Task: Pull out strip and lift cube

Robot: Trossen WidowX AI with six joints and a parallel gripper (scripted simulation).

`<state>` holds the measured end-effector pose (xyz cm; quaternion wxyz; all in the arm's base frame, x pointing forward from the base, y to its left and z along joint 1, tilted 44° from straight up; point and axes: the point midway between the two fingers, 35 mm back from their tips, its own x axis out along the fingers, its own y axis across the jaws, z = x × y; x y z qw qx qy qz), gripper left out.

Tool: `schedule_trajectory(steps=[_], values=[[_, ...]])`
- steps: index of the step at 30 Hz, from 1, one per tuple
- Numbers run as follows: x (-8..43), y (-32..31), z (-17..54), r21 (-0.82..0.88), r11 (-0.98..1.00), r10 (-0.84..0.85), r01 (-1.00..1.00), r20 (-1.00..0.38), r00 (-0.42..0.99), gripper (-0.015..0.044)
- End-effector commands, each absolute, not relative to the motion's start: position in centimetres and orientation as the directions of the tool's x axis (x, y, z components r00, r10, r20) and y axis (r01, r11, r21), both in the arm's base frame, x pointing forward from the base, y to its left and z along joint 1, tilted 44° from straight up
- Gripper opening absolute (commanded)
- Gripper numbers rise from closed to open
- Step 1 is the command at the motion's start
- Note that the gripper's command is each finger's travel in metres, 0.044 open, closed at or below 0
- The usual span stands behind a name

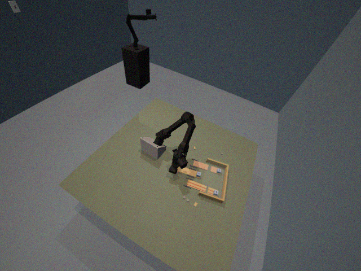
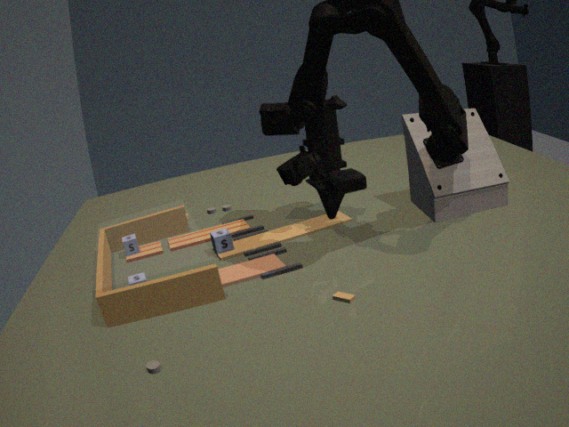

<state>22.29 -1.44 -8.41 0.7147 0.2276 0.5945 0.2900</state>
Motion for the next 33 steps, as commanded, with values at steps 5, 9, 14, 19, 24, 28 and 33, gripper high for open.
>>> schedule_trajectory(steps=[5, 9, 14, 19, 24, 28, 33], values=[[22.2, -3.0, -7.0, 0.670, 0.729, 0.684, -0.143, -0.721, 0.112, 0.0000], [22.0, -4.4, -5.4, 0.672, 0.726, 0.686, -0.143, -0.720, 0.099, 0.0000], [23.6, -4.3, -5.2, 0.669, 0.725, 0.686, -0.163, -0.720, 0.100, 0.0079], [25.3, -4.4, -4.7, 0.668, 0.725, 0.687, -0.169, -0.720, 0.100, 0.0210], [27.3, -4.6, -4.1, 0.668, 0.725, 0.687, -0.170, -0.720, 0.101, 0.0341], [28.8, -4.6, -3.6, 0.668, 0.725, 0.687, -0.171, -0.720, 0.102, 0.0440], [30.7, -4.7, -2.9, 0.667, 0.725, 0.687, -0.172, -0.719, 0.103, 0.0440]])
